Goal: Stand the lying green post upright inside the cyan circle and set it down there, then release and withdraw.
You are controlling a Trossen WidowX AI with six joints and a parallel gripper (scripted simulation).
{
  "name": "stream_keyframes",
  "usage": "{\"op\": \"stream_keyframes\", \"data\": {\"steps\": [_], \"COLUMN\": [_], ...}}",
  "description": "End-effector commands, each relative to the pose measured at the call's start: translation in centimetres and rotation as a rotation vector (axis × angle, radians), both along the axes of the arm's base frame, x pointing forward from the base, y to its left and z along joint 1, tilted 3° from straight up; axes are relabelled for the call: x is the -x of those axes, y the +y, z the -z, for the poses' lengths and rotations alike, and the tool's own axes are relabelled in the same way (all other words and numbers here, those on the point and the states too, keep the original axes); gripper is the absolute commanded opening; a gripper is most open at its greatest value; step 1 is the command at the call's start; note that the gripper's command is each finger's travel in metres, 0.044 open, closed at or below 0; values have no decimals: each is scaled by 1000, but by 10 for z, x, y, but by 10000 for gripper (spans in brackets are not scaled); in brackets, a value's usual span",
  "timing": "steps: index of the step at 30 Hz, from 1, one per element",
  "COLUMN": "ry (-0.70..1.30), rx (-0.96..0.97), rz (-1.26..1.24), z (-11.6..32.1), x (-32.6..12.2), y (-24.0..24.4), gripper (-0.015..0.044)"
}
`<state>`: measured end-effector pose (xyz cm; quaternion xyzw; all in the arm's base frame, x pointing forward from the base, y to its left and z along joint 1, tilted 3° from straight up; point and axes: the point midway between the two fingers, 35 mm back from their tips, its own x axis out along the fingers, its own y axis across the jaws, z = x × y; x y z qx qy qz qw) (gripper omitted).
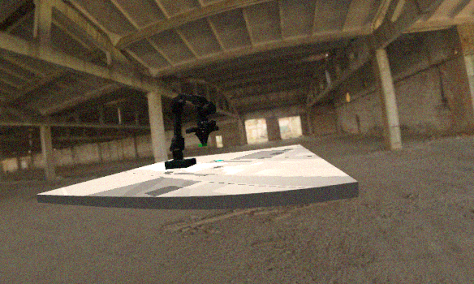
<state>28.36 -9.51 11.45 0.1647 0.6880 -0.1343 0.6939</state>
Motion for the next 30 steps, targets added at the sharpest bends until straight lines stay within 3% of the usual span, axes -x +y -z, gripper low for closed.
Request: {"op": "stream_keyframes", "data": {"steps": [1, 30], "ry": [-4, -37], "rx": [10, 29], "rz": [-74, -659], "z": [-3, -15], "x": [-1, -4], "y": [11, 101], "gripper": [22, 22]}}
